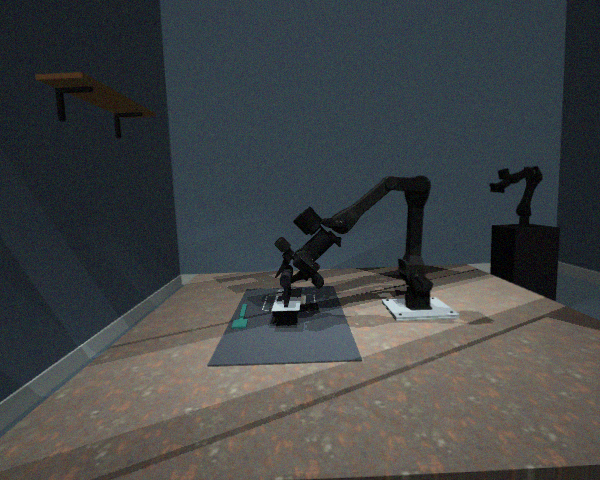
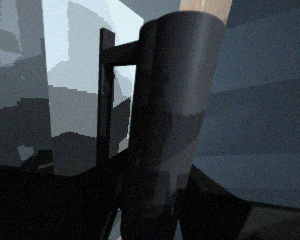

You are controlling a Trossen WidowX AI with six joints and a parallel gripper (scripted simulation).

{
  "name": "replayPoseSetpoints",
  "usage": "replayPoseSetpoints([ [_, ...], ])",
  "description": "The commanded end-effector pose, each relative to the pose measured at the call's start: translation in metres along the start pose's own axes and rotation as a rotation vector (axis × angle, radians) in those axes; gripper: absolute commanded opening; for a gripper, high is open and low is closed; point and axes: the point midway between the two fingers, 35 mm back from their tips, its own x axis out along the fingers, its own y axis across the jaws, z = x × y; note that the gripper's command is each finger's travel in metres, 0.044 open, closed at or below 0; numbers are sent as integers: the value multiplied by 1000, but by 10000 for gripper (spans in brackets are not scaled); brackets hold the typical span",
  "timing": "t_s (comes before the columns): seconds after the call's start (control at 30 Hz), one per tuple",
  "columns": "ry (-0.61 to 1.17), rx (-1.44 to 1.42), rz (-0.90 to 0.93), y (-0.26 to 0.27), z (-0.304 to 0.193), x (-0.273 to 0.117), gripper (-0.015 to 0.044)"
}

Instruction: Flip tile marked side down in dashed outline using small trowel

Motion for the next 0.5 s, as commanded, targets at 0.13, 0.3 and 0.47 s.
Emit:
replayPoseSetpoints([
  [0.13, -7, 7, -27, -20, 29, -12, 0],
  [0.3, -8, 8, -28, -26, 47, -19, 0],
  [0.47, -8, 8, -29, -28, 52, -21, 0],
])
